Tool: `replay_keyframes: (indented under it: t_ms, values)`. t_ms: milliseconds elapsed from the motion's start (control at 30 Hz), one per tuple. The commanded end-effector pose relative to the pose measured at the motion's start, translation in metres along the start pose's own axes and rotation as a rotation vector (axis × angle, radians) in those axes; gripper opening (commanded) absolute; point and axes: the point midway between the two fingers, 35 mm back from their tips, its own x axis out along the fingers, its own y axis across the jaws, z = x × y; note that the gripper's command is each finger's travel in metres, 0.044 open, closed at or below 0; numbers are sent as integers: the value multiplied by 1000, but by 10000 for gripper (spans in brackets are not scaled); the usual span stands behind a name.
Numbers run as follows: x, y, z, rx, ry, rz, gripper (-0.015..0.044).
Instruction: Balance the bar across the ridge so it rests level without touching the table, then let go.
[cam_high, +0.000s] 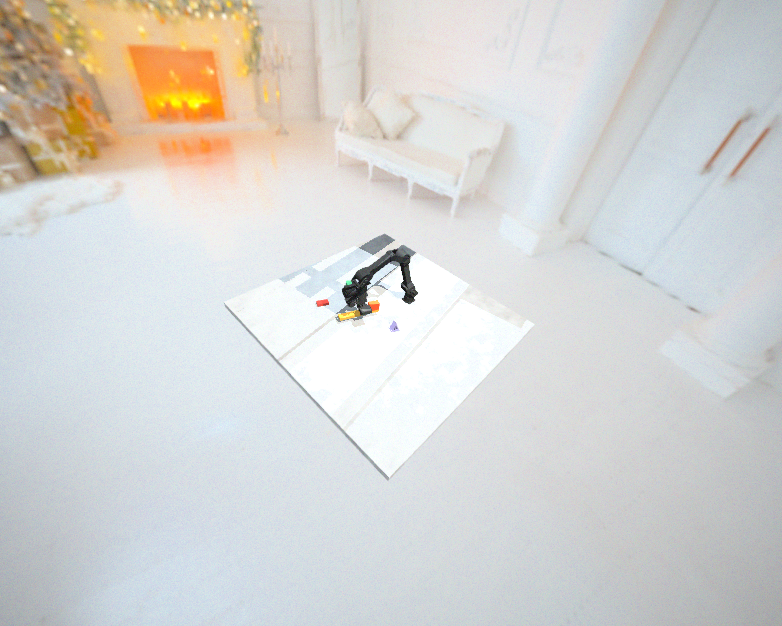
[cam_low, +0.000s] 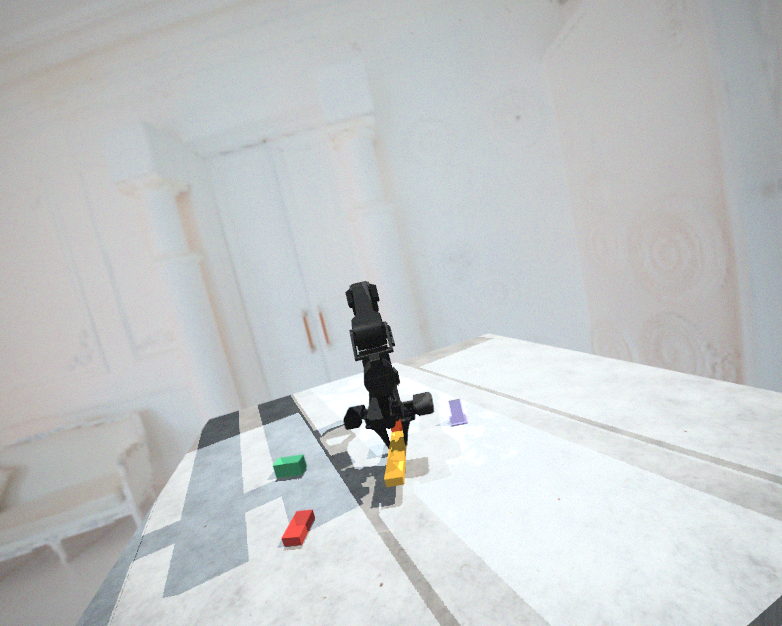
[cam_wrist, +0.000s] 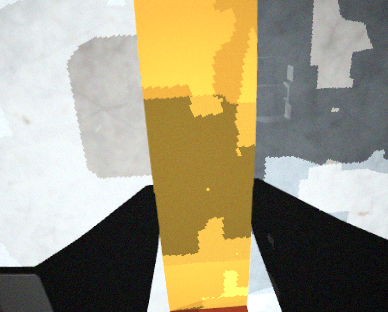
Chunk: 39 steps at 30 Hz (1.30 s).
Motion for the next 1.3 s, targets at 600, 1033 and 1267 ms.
replay_keyframes:
  t_ms: [600, 1033, 1267]
  values:
    - [-60, -1, -2, 3, -7, -4, 0]
    - [-74, 15, -12, 3, -6, -3, 0]
    - [-75, 40, -25, 3, -5, -1, 0]
